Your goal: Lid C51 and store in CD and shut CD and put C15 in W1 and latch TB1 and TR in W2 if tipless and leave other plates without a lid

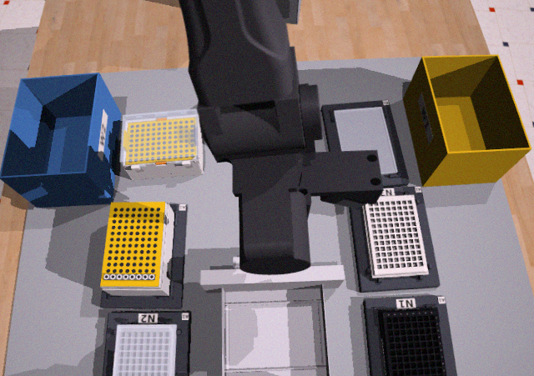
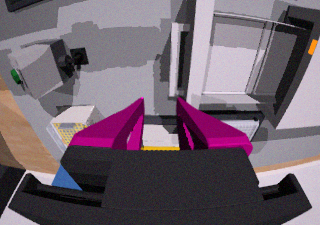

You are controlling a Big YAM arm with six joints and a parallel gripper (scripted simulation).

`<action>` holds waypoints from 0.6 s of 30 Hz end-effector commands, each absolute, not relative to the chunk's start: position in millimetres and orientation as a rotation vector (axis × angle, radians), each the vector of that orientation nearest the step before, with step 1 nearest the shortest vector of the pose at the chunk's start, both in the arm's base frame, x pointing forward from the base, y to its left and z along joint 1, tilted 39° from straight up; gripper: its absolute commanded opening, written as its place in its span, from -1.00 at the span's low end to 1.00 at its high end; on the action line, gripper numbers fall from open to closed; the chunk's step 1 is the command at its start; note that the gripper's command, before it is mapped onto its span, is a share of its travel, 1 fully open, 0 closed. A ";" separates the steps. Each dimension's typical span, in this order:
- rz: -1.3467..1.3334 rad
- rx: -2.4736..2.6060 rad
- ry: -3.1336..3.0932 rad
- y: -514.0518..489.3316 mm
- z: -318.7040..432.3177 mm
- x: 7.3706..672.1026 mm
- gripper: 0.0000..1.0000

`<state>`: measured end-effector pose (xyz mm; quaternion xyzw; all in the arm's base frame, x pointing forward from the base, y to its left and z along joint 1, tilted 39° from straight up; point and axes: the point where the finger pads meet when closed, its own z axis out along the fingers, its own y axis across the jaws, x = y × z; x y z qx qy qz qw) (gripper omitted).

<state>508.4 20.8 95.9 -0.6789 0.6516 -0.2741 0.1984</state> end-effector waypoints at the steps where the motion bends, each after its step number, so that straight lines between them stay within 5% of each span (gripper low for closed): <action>1: -0.757 -1.895 1.826 25.1 97.2 503.6 -0.40; 7: -0.757 -1.895 1.826 25.1 97.2 503.6 -0.40; 8: -0.763 -1.845 1.831 31.1 101.2 505.0 1.00; 18: -0.637 -1.481 2.064 56.0 79.8 482.2 1.00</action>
